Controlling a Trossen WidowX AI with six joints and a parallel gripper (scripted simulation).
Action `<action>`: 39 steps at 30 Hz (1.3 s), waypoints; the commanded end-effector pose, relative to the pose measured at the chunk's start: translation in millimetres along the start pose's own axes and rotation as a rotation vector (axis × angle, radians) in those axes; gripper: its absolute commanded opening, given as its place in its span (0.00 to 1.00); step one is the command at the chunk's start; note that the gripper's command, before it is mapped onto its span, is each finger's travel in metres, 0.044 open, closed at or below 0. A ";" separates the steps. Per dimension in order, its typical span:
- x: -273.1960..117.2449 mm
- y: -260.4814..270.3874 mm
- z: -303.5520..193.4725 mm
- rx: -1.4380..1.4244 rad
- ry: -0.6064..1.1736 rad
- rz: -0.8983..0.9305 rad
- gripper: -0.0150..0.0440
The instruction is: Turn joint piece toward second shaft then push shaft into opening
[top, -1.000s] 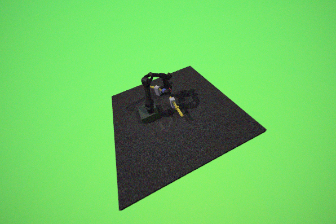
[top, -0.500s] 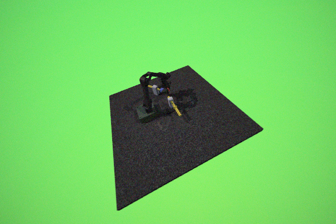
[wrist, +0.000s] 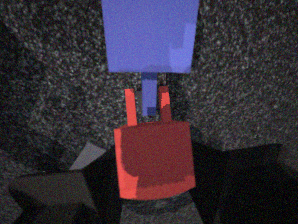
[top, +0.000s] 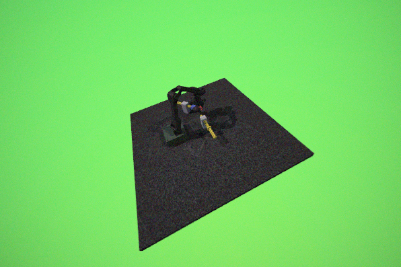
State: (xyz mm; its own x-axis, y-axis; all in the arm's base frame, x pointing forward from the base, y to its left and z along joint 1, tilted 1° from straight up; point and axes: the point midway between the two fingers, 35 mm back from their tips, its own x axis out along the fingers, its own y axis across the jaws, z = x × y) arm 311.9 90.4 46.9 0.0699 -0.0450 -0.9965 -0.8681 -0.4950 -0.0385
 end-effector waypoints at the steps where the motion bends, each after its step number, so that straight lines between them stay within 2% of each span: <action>1: 1.9 2.9 -0.3 0.063 -0.039 0.003 0.25; 39: 14.1 22.9 4.5 0.515 -0.301 -0.047 0.25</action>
State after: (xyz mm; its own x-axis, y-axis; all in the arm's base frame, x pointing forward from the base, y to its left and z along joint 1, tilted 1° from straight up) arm 292.2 82.4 32.7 0.0299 0.2312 -0.9724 -0.9986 -0.0361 -0.0393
